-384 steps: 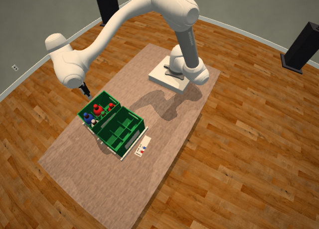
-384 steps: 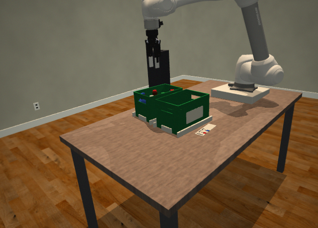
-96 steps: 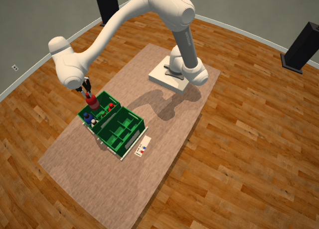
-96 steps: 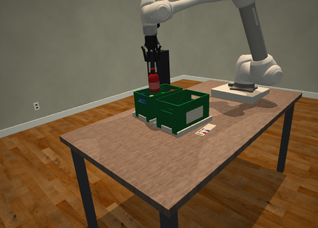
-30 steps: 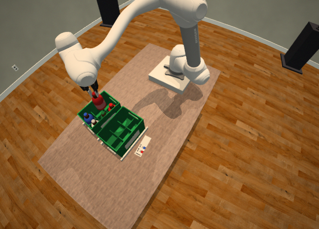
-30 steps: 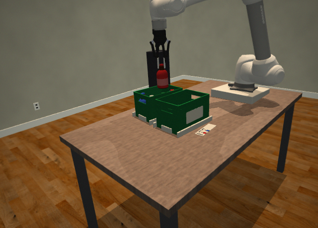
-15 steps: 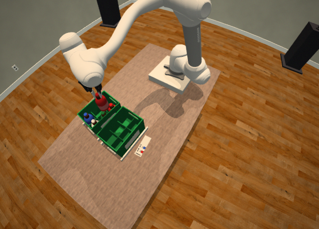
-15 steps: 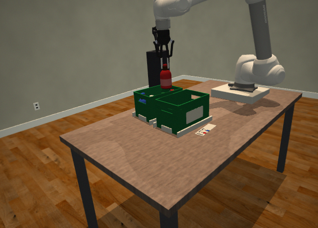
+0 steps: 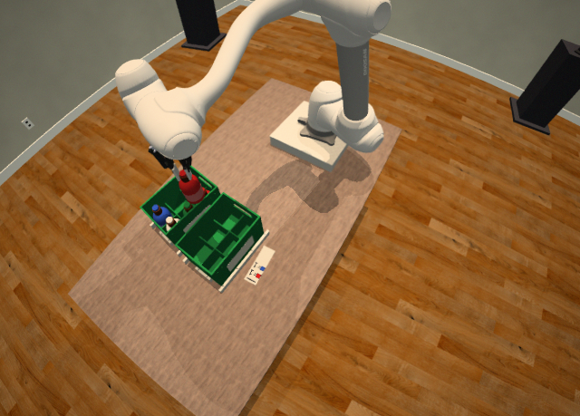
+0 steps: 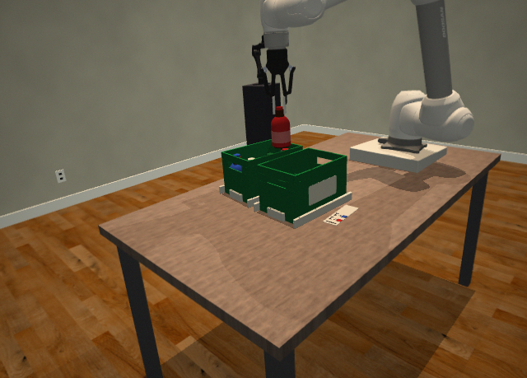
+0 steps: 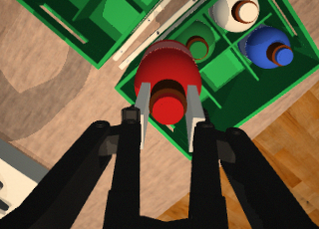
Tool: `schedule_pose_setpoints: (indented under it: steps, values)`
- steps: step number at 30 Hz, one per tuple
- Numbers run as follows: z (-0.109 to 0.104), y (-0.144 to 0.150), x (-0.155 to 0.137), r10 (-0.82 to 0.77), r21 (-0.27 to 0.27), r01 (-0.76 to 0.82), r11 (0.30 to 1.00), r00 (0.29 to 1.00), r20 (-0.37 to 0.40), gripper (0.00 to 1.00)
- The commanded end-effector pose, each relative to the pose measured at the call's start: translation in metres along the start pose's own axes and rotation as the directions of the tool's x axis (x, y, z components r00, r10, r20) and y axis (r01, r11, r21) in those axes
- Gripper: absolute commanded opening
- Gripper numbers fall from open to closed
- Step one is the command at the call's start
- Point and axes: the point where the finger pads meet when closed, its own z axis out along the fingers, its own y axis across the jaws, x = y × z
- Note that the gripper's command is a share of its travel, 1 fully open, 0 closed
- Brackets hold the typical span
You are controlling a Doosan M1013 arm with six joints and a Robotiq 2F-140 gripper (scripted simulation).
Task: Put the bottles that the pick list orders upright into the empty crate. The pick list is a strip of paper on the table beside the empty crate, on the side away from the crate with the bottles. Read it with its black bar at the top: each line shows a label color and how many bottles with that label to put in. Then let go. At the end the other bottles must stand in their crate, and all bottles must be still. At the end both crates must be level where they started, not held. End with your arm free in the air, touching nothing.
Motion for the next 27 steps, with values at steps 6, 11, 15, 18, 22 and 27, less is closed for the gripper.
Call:
schedule_pose_setpoints:
  steps: [6,11,15,18,22,27]
  values:
    - [0.0,-0.015,0.007,0.0,0.0,0.0,1.0,1.0,0.0,0.0]
    - [0.0,-0.021,0.009,0.0,0.0,0.0,1.0,1.0,0.0,0.0]
    - [0.0,-0.028,0.012,0.0,0.0,0.0,1.0,1.0,0.0,0.0]
    - [0.0,-0.033,0.015,0.0,0.0,0.0,1.0,1.0,0.0,0.0]
    - [0.0,-0.041,0.018,0.0,0.0,0.0,1.0,1.0,0.0,0.0]
    - [0.0,-0.046,0.02,0.0,0.0,0.0,1.0,1.0,0.0,0.0]
